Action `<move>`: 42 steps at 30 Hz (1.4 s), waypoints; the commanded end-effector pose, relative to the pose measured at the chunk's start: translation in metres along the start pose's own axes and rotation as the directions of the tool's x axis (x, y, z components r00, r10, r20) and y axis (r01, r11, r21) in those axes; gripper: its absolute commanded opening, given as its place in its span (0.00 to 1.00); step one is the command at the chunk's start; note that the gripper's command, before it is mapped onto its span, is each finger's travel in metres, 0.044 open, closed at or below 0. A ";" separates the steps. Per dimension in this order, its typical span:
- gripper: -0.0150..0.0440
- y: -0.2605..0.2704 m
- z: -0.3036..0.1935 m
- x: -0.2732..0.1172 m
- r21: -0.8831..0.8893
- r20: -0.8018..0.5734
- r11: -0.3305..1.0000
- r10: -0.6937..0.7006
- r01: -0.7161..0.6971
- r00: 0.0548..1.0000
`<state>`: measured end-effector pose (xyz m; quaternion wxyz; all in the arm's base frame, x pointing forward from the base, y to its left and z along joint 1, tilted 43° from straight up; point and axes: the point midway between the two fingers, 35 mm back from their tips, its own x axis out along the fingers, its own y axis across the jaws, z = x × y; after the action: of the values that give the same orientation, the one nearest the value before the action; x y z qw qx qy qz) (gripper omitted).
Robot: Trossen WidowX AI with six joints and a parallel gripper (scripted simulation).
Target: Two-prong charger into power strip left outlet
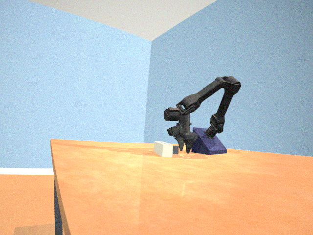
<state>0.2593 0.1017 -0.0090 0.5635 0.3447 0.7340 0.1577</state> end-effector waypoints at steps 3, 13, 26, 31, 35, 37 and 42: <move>1.00 0.001 -0.009 0.000 -0.002 0.005 1.000 0.005 -0.005 1.000; 1.00 0.001 0.006 -0.053 -0.004 0.395 1.000 -0.011 0.013 0.919; 1.00 0.001 0.008 -0.080 0.001 0.569 1.000 0.005 -0.006 0.822; 1.00 0.001 0.008 -0.080 0.001 0.569 1.000 0.005 -0.006 0.822; 1.00 0.001 0.008 -0.080 0.001 0.569 1.000 0.005 -0.006 0.822; 1.00 0.001 0.008 -0.080 0.001 0.569 1.000 0.005 -0.006 0.822; 1.00 0.001 0.008 -0.080 0.001 0.569 1.000 0.005 -0.006 0.822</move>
<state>0.2773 0.0467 0.0456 0.7537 0.3789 0.5347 0.0501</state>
